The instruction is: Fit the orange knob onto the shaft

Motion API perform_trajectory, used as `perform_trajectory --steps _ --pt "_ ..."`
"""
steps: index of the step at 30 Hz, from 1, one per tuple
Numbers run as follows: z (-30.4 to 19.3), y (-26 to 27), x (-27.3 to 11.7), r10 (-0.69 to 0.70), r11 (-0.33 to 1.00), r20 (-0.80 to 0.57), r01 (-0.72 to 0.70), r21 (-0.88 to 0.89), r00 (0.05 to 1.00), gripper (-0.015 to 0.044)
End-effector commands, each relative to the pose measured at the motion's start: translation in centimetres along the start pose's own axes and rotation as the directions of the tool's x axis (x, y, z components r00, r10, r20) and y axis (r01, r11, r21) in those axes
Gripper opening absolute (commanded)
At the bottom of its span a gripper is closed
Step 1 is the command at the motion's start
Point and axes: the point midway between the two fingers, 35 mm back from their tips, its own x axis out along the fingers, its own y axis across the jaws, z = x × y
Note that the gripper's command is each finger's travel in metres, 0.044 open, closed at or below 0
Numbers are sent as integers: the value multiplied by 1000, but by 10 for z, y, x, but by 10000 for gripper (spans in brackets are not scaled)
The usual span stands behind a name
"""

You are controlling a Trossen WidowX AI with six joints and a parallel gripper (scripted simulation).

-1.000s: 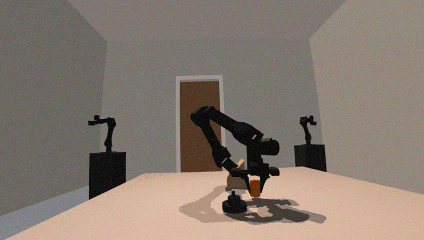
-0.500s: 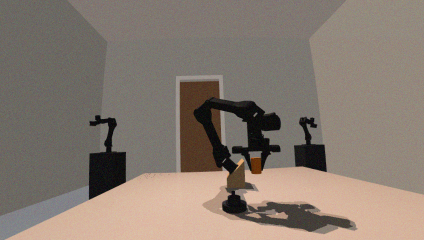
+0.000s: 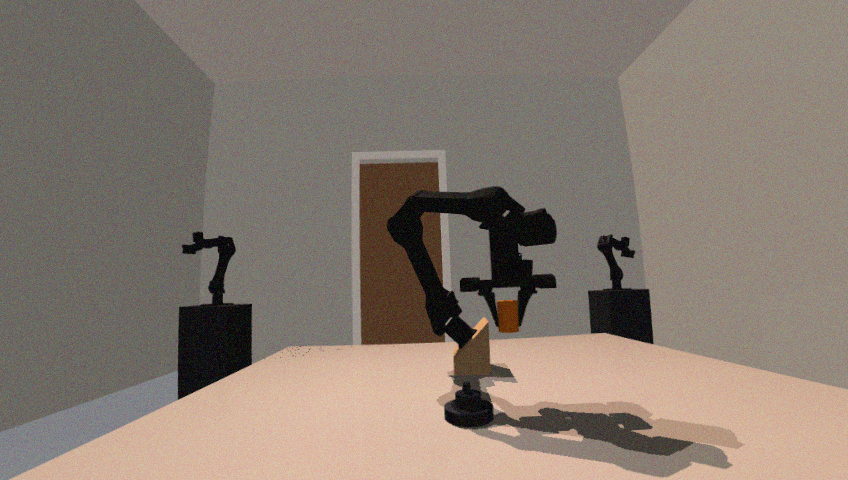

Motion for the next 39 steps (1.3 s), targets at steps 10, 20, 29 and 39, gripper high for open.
perform_trajectory --steps 10,20,29,39 --pt "25 -16 8 24 1000 0 -24 0 1000 0" --pt "47 -33 17 23 1000 6 -23 -8 1000 0" --pt "65 -51 26 16 1000 11 -16 -12 1000 0" --pt "84 -74 38 1 1000 14 -1 -16 1000 0"
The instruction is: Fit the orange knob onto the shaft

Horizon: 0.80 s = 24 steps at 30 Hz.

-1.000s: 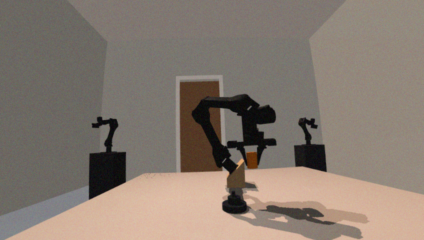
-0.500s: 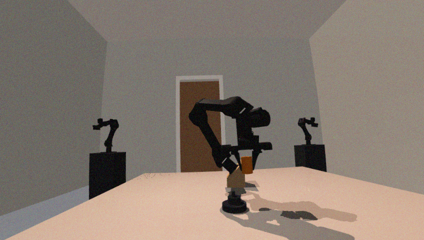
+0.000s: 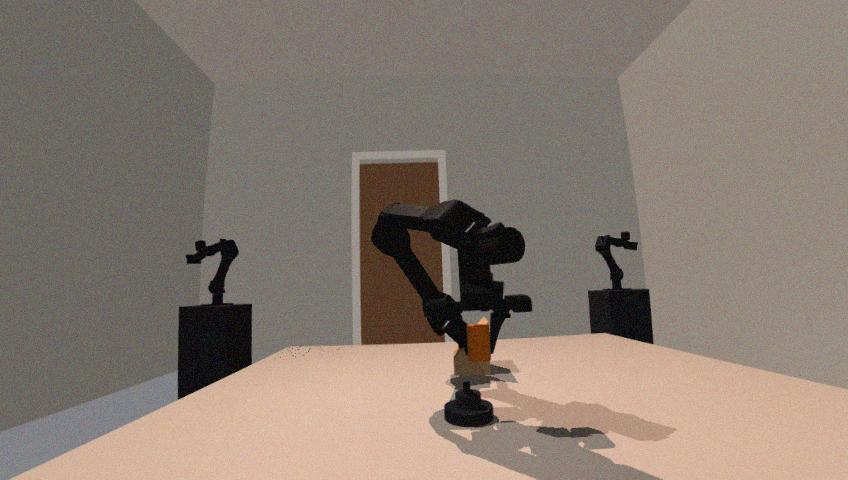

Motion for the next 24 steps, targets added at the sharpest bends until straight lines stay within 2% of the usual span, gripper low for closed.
perform_trajectory --steps 1,24 --pt "9 -10 3 -6 1000 10 6 2 1000 0" --pt "19 -24 34 -18 1000 10 18 4 1000 0"
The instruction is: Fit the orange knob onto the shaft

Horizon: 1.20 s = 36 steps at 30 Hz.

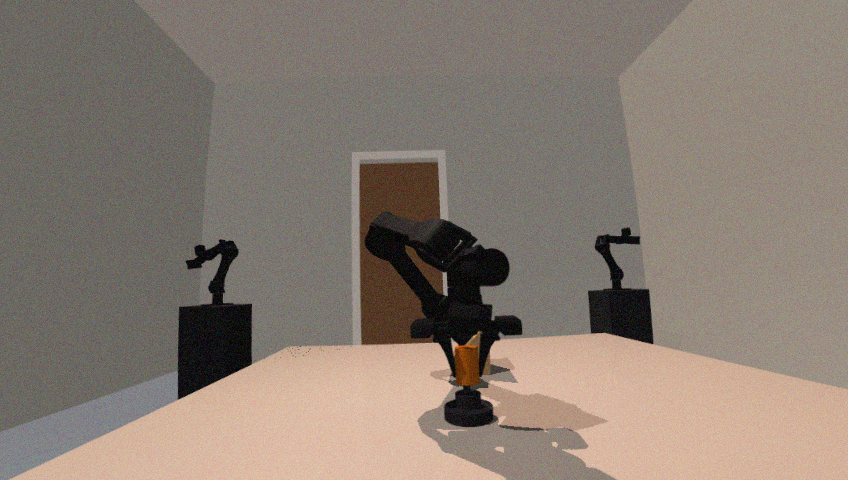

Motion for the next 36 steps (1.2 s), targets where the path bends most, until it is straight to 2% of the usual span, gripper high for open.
perform_trajectory --steps 1,33,36 --pt "0 0 -1 -5 1000 5 5 -1 1000 0" --pt "-1 -1 -4 -5 1000 5 5 0 1000 0" --pt "-1 -1 -4 -5 999 5 5 -54 1000 0"
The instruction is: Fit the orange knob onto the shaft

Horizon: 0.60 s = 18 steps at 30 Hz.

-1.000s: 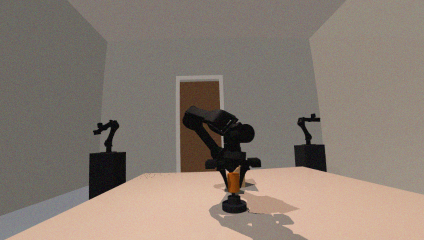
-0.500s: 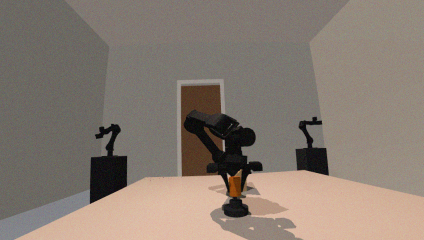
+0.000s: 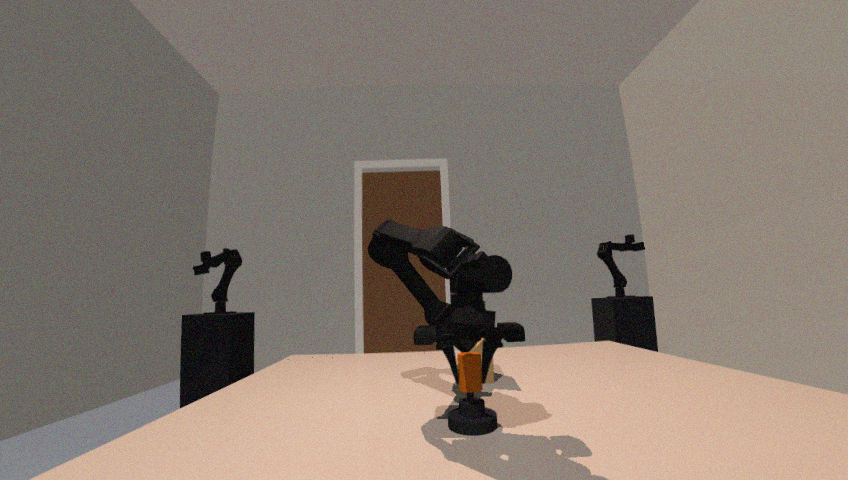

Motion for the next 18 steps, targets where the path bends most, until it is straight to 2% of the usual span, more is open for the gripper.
perform_trajectory --steps 1,5,18 --pt "2 0 -3 -1 998 6 1 -70 1000 0" --pt "4 1 -2 -1 982 6 2 -190 1000 0" --pt "4 -1 0 -1 981 6 2 -192 1000 0"
